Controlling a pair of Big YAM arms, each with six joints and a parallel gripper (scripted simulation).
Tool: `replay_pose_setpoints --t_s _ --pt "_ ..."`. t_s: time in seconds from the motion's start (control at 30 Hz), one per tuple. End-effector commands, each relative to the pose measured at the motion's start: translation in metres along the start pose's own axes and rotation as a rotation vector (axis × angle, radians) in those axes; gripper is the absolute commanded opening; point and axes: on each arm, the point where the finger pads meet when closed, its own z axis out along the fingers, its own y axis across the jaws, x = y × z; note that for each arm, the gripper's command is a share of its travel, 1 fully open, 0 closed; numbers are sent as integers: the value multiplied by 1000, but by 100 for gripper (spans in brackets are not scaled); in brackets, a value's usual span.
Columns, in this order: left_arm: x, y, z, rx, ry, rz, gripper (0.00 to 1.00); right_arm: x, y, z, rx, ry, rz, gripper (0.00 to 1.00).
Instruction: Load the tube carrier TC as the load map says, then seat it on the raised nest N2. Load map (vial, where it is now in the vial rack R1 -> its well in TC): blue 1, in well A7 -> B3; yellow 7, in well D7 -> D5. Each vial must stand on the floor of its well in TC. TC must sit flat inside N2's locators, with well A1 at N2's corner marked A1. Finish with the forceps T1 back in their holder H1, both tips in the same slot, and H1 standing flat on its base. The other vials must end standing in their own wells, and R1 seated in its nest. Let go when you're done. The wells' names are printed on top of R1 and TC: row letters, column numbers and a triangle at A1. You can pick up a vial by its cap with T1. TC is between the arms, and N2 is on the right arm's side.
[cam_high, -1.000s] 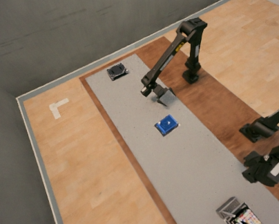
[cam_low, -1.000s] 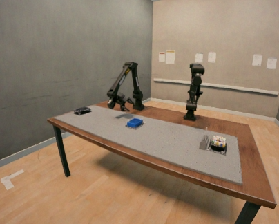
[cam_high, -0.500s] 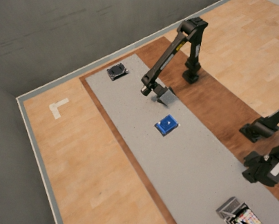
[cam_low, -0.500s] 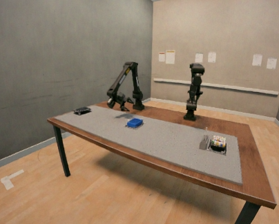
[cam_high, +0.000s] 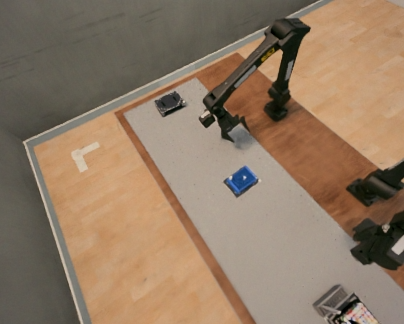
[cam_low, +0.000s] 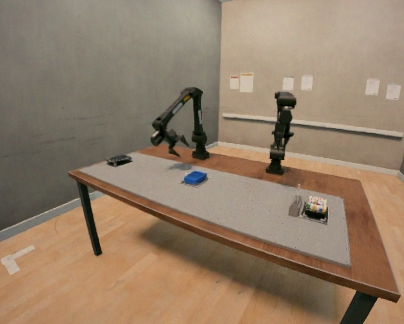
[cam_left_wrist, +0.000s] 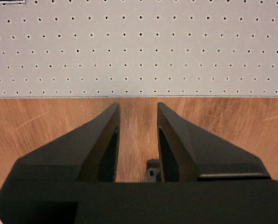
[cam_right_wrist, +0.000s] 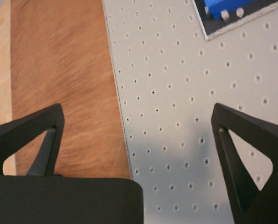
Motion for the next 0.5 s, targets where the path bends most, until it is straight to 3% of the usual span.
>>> replay_pose_setpoints --t_s 0.0,0.3,0.37,0.4,0.47 --pt "-1 5 4 -1 -5 -5 24 -15 -6 -31 107 9 75 100" --pt "-1 5 4 -1 -5 -5 24 -2 -4 -63 249 94 251 100" --pt "-1 5 4 -1 -5 -5 24 -2 -4 -63 249 94 251 100" --pt "-1 5 4 -1 -5 -5 24 11 -8 -53 218 118 310 100" --pt "-1 5 4 -1 -5 -5 24 5 -2 -71 292 117 317 100"
